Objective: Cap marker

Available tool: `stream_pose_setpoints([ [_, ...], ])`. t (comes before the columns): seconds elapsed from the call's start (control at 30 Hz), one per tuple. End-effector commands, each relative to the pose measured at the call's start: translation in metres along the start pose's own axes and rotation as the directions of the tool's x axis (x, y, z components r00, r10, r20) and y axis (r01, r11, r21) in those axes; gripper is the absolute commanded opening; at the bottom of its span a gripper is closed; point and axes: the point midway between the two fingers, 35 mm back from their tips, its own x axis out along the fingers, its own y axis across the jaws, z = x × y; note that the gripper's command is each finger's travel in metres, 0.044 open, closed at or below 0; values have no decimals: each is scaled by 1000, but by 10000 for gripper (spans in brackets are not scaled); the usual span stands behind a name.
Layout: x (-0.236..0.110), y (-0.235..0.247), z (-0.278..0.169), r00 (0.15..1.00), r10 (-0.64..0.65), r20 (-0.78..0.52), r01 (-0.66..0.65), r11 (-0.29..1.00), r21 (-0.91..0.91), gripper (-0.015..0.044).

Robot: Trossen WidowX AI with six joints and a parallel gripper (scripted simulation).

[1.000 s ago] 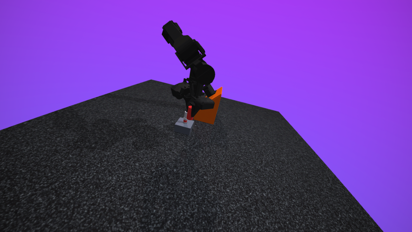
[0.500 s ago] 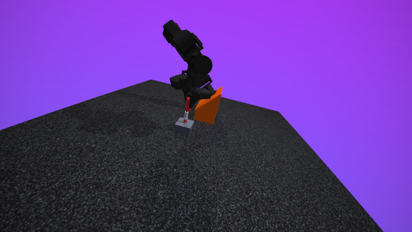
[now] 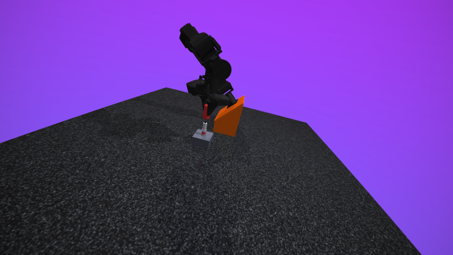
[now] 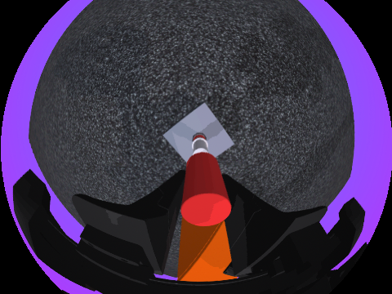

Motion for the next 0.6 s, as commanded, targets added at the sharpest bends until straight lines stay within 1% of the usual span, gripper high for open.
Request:
stream_pose_setpoints([
  [0.0, 2, 0, -1, 1000, 3, -2, -3, 1000, -3, 0],
  [0.57, 28, 2, 0, 1000, 5, -3, -5, 1000, -3, 0],
])
